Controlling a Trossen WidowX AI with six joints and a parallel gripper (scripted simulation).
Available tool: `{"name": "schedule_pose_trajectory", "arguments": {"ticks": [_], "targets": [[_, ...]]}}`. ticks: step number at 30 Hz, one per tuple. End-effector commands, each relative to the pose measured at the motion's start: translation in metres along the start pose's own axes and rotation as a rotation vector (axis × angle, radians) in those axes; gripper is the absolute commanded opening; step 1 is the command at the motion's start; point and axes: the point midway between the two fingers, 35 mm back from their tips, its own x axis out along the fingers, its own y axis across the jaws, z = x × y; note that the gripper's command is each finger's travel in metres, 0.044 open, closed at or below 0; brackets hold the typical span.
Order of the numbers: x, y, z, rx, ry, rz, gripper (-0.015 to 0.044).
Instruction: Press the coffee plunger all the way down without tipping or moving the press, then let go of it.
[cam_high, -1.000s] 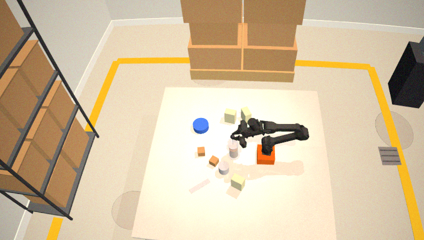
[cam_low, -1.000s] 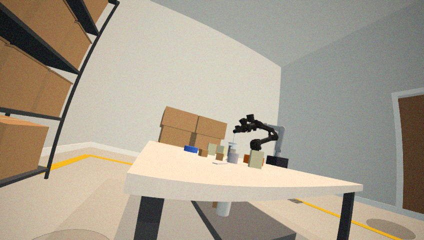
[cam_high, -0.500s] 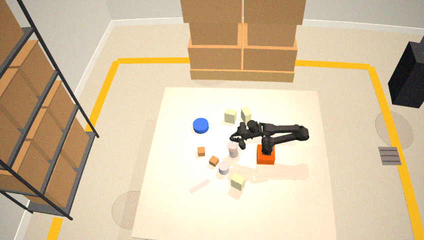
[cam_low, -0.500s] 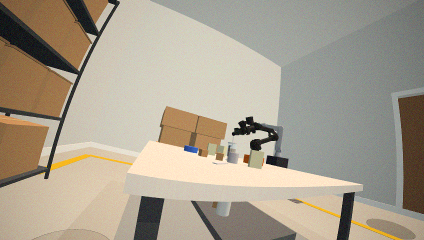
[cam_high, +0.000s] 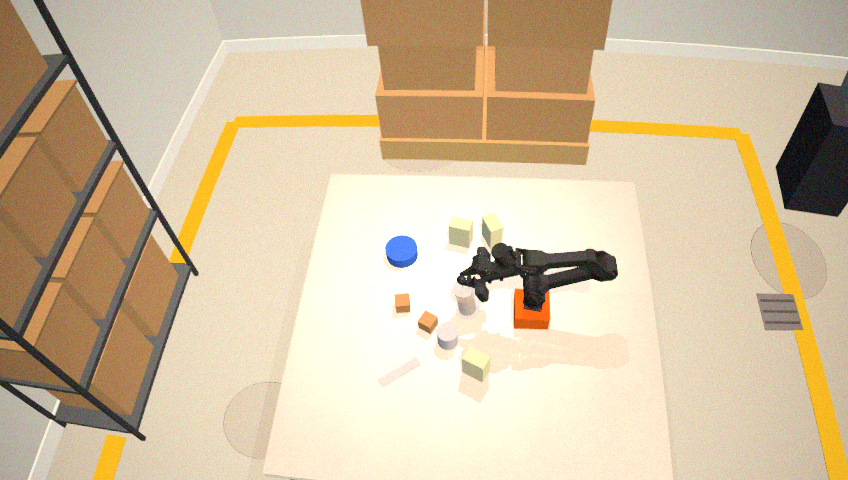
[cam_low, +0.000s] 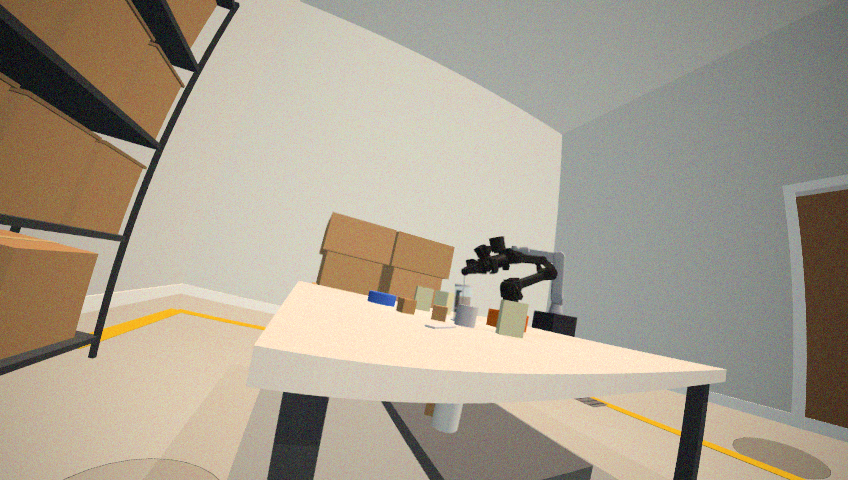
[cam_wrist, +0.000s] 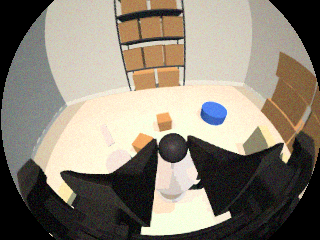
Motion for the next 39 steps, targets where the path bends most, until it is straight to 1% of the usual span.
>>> {"name": "schedule_pose_trajectory", "arguments": {"ticks": [1,39], "targets": [[0.0102,-0.0001,-0.0235,-0.010,0.082,0.000,0.0126],[0.0184,0.0000,-0.0169,-0.010,0.081,0.000,0.0126]]}}
